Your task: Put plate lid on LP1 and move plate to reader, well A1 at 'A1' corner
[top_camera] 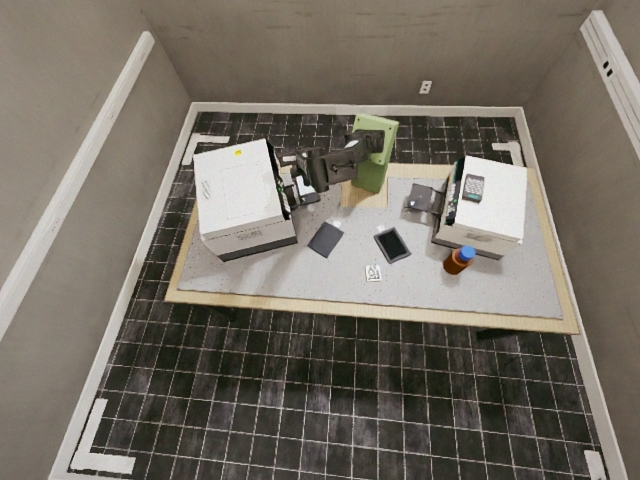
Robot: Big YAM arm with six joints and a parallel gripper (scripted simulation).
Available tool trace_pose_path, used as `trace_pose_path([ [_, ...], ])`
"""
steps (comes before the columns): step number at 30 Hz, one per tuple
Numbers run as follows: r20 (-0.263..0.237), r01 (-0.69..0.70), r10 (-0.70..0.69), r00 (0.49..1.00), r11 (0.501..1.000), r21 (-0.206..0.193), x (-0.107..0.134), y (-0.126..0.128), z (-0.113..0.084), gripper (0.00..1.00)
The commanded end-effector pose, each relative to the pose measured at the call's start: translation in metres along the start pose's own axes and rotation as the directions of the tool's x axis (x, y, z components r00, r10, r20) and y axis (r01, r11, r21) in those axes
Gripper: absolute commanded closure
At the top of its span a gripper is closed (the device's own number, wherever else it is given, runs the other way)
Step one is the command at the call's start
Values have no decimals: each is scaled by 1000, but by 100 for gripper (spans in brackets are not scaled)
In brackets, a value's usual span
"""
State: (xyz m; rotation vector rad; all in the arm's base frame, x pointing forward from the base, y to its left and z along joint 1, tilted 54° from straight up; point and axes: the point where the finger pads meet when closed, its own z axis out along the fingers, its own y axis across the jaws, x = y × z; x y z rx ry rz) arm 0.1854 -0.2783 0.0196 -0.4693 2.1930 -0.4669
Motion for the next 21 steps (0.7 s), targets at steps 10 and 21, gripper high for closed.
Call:
trace_pose_path([
  [10,-1,-12,12,1000,1000,-3,0,6,5,14],
  [21,4,1,-1,1000,1000,3,-1,-2,11,14],
])
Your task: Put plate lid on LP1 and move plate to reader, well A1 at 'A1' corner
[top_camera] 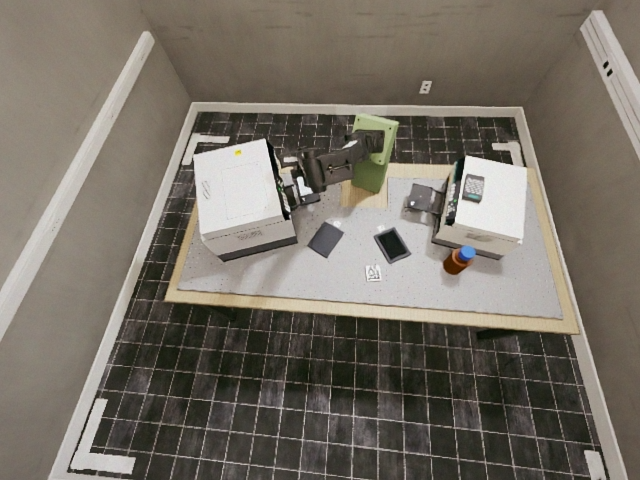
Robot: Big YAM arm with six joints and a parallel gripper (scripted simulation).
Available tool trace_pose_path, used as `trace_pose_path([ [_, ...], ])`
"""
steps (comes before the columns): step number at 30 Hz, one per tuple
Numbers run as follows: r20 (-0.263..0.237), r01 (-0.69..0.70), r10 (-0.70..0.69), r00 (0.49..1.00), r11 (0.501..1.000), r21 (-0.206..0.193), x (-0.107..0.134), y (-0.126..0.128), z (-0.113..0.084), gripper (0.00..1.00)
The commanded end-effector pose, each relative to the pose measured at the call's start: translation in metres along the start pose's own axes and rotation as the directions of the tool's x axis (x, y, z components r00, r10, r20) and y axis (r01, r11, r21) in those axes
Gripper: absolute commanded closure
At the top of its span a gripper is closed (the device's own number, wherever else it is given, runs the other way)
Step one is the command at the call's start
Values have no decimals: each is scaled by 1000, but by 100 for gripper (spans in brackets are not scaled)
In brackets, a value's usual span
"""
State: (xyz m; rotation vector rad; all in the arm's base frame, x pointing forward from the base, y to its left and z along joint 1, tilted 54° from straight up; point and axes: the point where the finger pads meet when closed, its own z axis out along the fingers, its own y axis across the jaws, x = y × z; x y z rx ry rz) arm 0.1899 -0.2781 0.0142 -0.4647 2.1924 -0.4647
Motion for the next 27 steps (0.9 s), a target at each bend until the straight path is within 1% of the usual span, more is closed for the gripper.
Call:
trace_pose_path([
  [1,0,5,-5,1000,1000,9,-1,-7,3,14],
  [7,4,9,-9,1000,1000,6,-1,-8,10,14],
  [10,3,1,-1,1000,1000,0,0,-2,13,14],
  [15,3,-1,1,1000,1000,3,0,-3,18,14],
  [19,7,4,-4,1000,1000,8,0,-5,15,14],
  [27,-8,23,-23,1000,999,34,3,-16,5,14],
])
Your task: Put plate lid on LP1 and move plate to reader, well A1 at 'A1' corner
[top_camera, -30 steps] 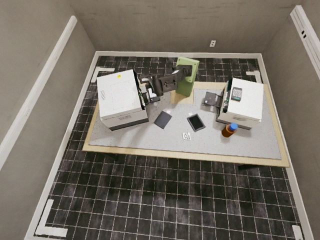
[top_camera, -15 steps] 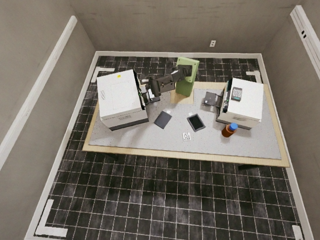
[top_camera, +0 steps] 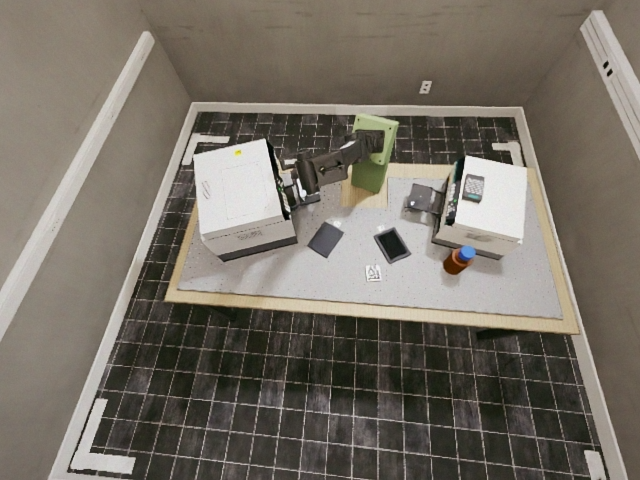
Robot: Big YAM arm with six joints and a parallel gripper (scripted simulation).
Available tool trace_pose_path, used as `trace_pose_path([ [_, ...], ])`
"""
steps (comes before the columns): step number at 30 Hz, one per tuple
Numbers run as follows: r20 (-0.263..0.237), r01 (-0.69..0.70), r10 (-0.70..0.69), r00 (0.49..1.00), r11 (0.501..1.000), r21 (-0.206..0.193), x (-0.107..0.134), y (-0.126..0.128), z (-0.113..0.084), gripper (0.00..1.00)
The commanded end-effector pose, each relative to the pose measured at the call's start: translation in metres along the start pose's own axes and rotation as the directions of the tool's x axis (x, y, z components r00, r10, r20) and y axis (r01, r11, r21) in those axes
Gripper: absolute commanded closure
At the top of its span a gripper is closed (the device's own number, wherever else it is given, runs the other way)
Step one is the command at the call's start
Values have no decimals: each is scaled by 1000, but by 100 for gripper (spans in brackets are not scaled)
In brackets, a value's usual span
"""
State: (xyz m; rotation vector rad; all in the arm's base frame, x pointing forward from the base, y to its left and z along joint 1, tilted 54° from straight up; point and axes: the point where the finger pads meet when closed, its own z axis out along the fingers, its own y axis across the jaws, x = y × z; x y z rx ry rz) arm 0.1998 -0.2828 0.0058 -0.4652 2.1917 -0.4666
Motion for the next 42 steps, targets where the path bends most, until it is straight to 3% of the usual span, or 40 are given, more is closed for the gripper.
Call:
trace_pose_path([
  [1,-10,24,-23,1000,999,36,2,-15,-9,14],
  [7,-15,11,-10,1000,999,30,4,-14,-4,14],
  [16,11,-7,7,1000,1000,-16,-3,9,7,14],
  [29,6,12,-12,1000,1000,11,-1,-10,13,14],
  [35,-2,-9,9,1000,1000,-11,1,4,17,14],
  [42,3,1,-1,1000,1000,-5,-1,4,17,14],
])
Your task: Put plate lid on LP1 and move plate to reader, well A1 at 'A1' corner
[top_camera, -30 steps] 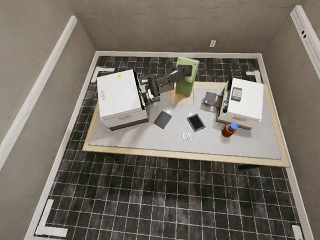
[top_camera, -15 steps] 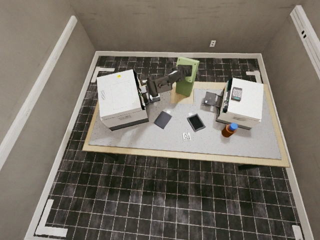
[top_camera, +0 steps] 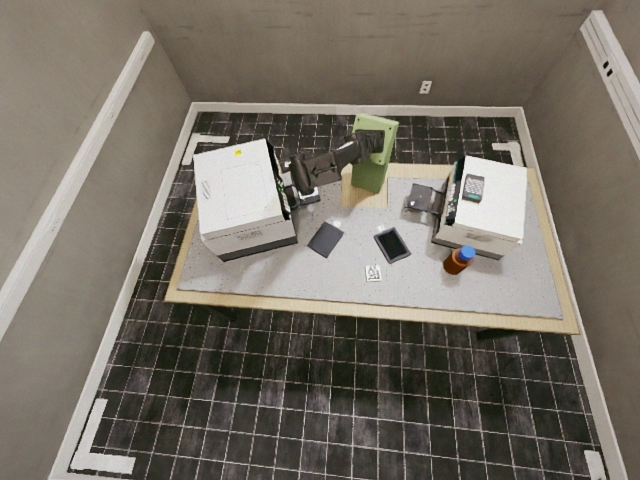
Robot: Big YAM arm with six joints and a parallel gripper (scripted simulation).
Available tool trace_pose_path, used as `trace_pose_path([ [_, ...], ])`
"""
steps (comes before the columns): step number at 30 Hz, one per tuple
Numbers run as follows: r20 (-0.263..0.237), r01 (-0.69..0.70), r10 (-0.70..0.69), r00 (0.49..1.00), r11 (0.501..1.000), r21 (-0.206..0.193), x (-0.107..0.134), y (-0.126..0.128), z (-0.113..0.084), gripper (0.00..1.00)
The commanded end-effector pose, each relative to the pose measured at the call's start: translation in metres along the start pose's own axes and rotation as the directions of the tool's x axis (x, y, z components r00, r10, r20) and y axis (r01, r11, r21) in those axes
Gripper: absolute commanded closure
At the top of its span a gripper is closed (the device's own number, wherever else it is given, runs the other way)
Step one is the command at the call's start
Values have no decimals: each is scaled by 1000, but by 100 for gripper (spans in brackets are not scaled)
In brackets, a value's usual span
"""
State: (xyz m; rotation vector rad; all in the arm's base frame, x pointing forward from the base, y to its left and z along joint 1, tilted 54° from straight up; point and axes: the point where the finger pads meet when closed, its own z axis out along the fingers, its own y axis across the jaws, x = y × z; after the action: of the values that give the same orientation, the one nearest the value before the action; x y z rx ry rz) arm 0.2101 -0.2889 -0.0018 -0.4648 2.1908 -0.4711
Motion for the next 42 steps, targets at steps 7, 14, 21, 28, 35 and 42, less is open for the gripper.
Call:
trace_pose_path([
  [7,5,-16,16,1000,1000,-14,0,12,7,14],
  [14,6,-4,4,1000,1000,-8,-3,8,12,14],
  [21,9,1,-1,1000,1000,-6,-1,0,17,14],
  [28,1,8,-8,1000,1000,9,0,-4,20,14],
  [35,6,-8,8,1000,1000,-15,0,9,21,14],
  [42,5,-7,7,1000,1000,-13,0,8,27,14],
])
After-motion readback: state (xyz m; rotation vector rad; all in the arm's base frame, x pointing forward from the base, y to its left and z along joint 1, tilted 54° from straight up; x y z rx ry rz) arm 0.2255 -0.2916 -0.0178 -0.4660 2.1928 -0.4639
